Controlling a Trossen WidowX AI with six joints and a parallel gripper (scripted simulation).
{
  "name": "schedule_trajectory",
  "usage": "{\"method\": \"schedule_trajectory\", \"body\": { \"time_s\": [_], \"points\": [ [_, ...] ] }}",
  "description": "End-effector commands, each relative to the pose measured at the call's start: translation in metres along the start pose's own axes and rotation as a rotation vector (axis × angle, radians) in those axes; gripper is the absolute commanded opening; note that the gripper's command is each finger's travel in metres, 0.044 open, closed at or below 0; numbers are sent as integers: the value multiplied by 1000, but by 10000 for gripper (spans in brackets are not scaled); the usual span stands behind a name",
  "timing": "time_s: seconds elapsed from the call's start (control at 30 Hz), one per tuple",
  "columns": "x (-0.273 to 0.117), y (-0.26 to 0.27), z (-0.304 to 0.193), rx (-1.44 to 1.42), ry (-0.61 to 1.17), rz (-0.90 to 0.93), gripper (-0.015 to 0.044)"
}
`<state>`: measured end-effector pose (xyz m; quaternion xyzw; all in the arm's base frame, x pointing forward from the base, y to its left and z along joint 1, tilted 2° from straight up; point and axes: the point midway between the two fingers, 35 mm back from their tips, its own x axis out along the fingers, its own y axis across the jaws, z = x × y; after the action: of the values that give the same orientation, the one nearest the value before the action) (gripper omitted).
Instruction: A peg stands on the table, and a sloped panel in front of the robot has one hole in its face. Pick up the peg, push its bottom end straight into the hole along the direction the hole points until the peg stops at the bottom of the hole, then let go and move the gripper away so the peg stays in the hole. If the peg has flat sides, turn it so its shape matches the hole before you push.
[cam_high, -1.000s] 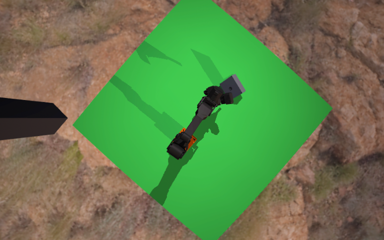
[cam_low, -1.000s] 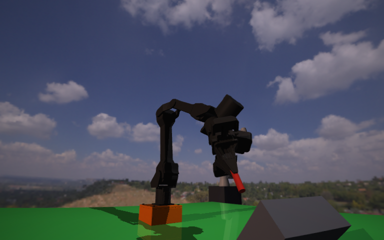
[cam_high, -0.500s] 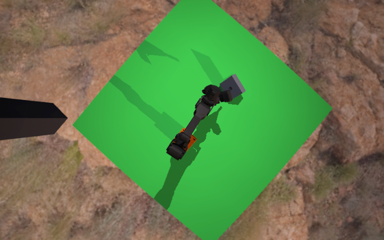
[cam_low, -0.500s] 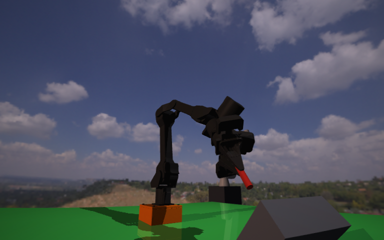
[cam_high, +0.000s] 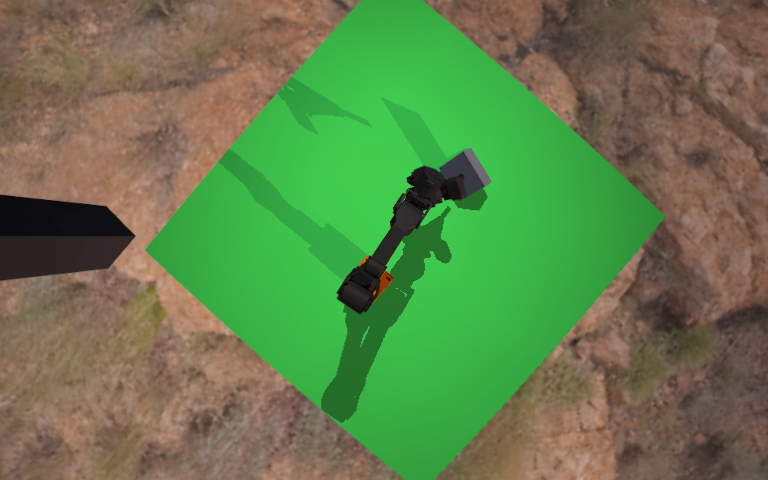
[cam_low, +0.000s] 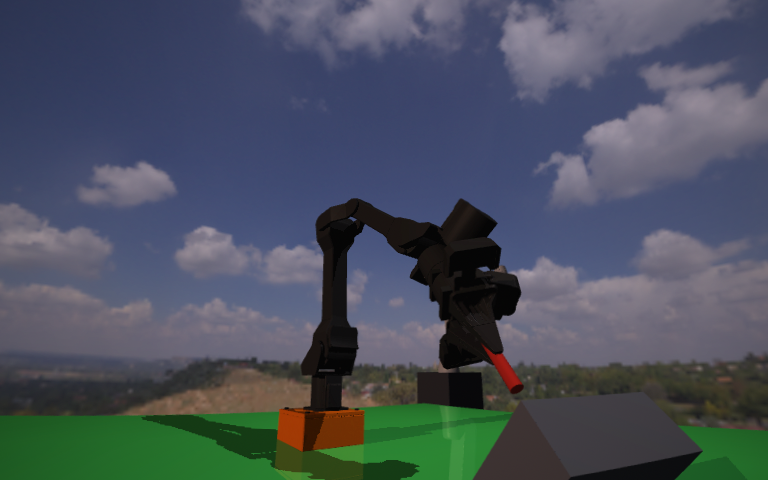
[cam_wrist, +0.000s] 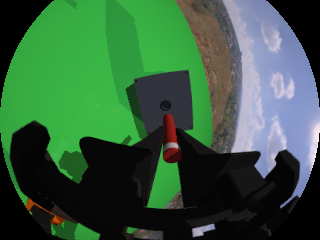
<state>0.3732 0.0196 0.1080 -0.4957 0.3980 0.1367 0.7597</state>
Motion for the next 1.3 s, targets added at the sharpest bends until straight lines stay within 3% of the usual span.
{"method": "schedule_trajectory", "body": {
  "time_s": [0.0,1.27],
  "points": [
    [6,2,1,-10,-3,0,0],
    [47,4,5,-16,-19,-21,0]
  ]
}}
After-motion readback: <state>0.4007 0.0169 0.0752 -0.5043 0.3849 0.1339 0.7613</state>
